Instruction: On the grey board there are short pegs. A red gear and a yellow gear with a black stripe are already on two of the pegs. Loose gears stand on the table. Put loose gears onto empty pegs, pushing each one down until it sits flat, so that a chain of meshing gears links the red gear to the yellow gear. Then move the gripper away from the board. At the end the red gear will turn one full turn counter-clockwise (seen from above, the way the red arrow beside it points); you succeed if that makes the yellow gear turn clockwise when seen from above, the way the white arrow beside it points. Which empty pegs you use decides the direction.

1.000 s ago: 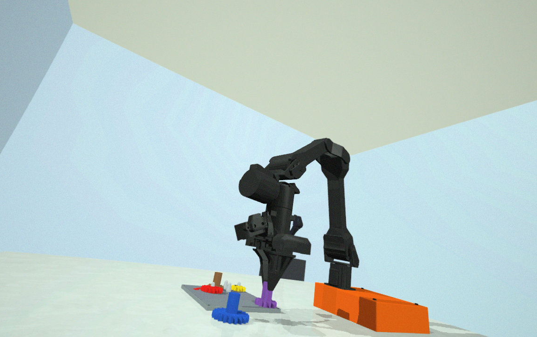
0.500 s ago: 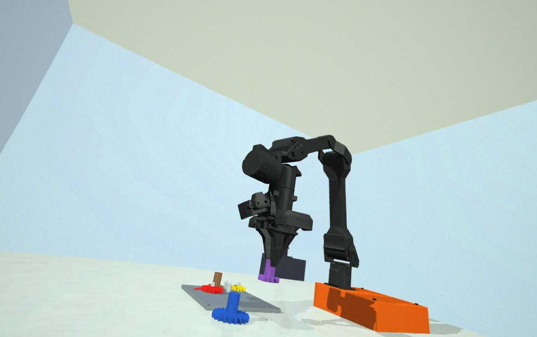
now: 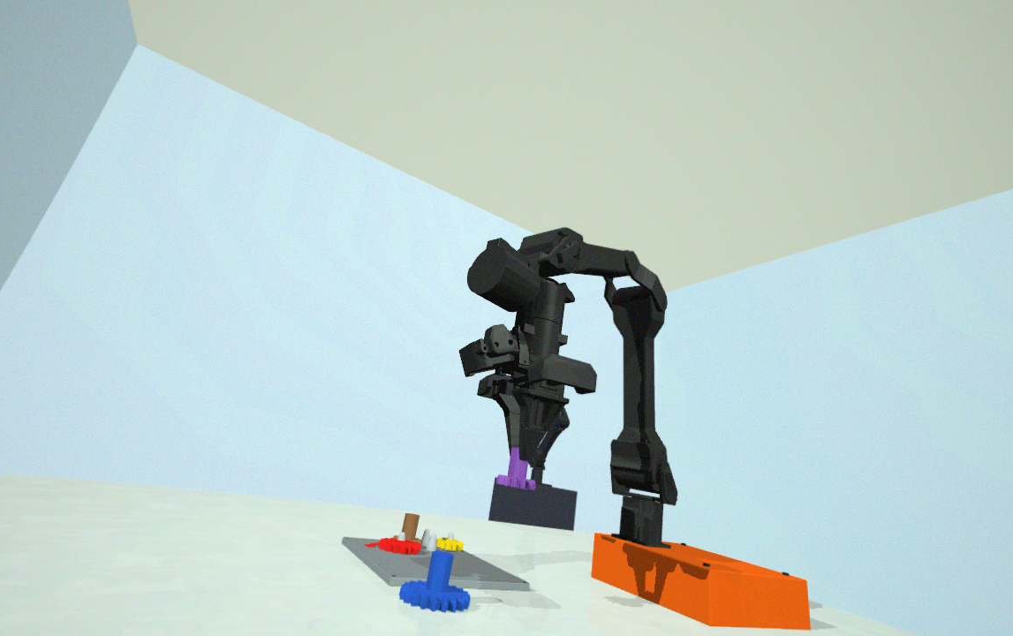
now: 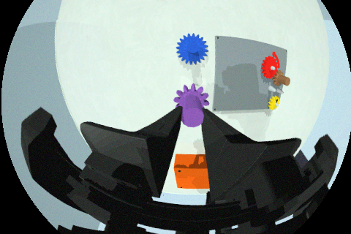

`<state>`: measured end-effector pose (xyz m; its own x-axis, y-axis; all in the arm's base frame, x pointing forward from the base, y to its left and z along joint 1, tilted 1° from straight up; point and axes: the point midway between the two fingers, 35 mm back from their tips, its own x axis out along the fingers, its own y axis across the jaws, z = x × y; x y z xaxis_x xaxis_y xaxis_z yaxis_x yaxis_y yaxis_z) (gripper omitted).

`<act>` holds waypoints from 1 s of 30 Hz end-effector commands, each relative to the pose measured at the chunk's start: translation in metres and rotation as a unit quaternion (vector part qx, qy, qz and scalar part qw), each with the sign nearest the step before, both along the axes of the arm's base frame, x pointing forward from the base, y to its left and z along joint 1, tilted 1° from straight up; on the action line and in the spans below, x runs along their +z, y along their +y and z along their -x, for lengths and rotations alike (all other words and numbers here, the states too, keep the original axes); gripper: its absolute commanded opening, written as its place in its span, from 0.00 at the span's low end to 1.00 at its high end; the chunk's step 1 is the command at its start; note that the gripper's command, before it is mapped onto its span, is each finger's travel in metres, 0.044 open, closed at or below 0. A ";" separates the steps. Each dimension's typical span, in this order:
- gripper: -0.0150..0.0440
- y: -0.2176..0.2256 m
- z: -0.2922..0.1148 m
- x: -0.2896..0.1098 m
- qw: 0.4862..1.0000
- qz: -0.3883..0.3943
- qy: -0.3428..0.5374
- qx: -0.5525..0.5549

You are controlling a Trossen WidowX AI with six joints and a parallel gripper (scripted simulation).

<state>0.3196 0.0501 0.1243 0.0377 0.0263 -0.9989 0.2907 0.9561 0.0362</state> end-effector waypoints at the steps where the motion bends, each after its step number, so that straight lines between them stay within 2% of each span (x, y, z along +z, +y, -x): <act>1: 0.25 -0.001 0.002 0.010 1.000 0.001 -0.001 -0.001; 11: 0.25 -0.002 0.009 0.034 1.000 0.001 -0.001 -0.001; 30: 0.25 -0.042 0.003 0.020 1.000 0.001 -0.001 -0.015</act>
